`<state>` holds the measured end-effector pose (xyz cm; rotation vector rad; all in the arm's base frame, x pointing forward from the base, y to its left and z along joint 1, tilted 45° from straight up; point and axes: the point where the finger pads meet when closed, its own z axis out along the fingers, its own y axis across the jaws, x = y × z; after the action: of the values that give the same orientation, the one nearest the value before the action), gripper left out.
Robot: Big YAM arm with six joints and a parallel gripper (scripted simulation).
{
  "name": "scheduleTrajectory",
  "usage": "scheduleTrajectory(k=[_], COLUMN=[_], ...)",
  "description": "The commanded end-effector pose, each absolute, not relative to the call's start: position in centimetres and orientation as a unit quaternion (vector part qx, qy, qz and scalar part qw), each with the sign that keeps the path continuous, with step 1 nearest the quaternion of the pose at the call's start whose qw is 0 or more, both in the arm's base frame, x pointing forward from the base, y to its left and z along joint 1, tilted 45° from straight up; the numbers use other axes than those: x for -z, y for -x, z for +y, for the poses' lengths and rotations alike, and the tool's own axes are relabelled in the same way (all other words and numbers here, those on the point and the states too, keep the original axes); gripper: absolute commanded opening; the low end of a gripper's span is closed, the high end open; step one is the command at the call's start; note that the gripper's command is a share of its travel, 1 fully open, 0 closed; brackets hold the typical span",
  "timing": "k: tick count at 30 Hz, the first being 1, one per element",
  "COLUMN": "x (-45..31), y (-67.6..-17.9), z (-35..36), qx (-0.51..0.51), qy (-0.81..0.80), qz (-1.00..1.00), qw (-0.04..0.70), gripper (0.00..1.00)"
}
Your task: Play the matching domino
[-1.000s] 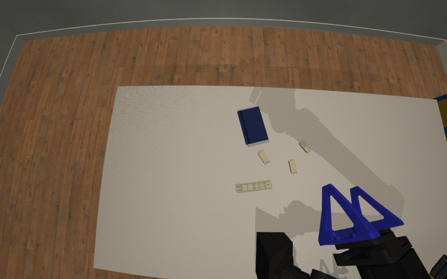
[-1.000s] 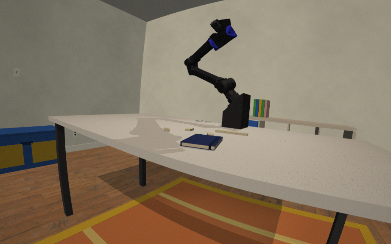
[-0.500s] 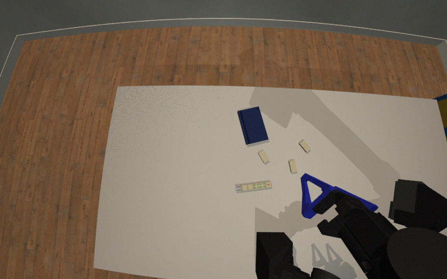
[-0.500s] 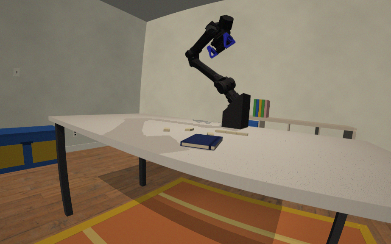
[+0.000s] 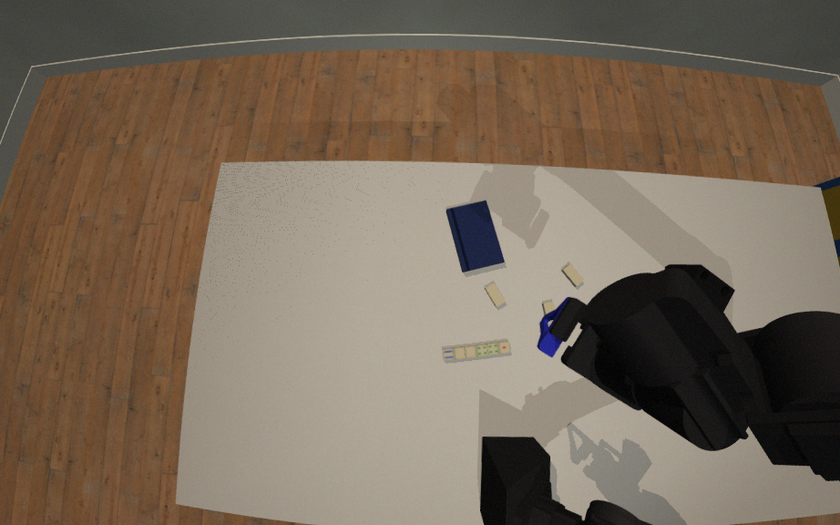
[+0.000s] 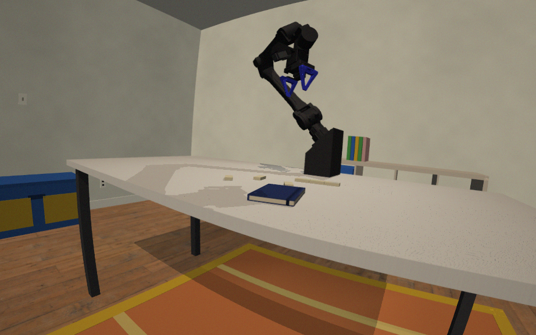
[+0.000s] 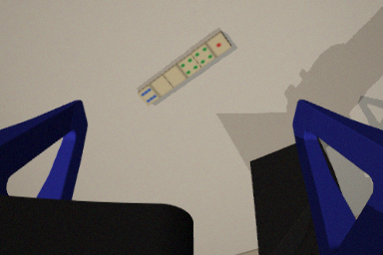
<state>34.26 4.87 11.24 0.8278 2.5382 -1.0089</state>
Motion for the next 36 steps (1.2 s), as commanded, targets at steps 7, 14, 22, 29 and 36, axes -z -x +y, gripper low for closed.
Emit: scheduleTrajectory(k=[7, 14, 22, 29, 36], x=[-9.0, -8.1, -6.1, -4.8, -5.0], y=[-35.4, -35.8, -35.0, -35.9, -35.6], z=[2.0, 0.6, -0.9, -1.9, -1.6], qx=[0.363, 0.369, 0.376, 0.365, 0.365], qy=[-0.332, -0.353, -0.336, -0.337, -0.339], qz=[0.864, 0.855, 0.86, 0.863, 0.863], qw=[0.107, 0.091, 0.081, 0.091, 0.09], gripper=[1.0, 1.0, 1.0, 1.0, 1.0])
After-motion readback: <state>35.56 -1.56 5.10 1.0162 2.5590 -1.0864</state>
